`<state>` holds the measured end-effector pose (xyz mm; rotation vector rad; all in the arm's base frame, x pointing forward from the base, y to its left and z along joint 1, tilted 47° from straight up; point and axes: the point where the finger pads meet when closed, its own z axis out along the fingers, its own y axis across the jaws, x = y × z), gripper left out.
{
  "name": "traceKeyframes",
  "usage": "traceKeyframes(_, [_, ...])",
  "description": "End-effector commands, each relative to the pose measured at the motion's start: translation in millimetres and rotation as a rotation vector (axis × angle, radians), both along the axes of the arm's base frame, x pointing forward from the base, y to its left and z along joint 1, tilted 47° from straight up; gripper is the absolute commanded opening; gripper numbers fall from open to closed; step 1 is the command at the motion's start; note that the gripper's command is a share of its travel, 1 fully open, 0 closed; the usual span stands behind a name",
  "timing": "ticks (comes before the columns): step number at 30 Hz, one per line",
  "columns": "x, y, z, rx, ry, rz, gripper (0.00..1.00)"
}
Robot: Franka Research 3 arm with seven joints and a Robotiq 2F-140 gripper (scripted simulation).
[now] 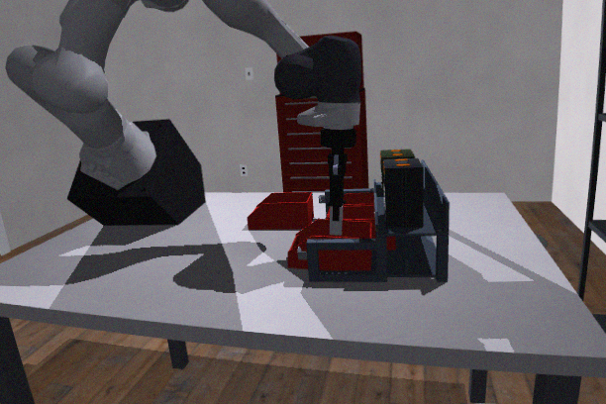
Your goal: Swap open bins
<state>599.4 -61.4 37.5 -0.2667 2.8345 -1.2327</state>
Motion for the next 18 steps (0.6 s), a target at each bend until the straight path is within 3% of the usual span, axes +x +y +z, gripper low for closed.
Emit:
traceKeyframes(1, [-0.1,1.4,-0.4,0.002,0.001,0.004,0.06])
traceKeyframes(18, [-0.9,4.8,2.9,0.002,0.001,0.004,0.06])
